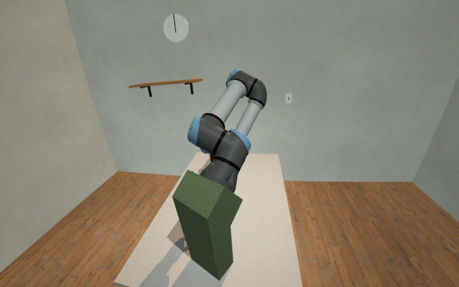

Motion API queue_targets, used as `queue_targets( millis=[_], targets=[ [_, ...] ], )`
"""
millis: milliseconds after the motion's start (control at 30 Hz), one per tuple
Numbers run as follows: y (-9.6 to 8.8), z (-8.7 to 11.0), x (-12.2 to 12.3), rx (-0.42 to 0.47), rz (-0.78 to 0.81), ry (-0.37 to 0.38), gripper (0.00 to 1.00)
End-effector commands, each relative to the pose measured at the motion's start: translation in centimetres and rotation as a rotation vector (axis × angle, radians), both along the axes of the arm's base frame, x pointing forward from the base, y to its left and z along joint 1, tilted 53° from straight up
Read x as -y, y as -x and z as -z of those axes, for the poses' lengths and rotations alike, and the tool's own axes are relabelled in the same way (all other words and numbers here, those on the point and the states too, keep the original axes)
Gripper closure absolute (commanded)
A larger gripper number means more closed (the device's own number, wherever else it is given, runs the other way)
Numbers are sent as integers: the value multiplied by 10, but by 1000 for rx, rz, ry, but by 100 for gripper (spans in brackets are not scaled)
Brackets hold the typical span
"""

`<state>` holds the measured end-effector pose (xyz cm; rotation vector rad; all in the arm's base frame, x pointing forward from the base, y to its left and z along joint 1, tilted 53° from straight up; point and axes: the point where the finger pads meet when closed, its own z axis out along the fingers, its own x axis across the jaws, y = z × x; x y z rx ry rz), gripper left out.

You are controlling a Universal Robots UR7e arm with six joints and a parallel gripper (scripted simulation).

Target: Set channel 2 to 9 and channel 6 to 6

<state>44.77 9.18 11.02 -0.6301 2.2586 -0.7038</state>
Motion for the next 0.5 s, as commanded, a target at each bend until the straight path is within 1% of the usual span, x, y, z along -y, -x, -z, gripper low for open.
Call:
queue_targets(
  millis=[0,67,267,467],
  targets=[
    [1,-10,-6,54,105,-112,0],
    [1,-10,-6,54,105,-112,0],
    [2,-18,-12,116,190,-225,0],
    [3,-23,-16,151,239,-292,0]
  ],
)
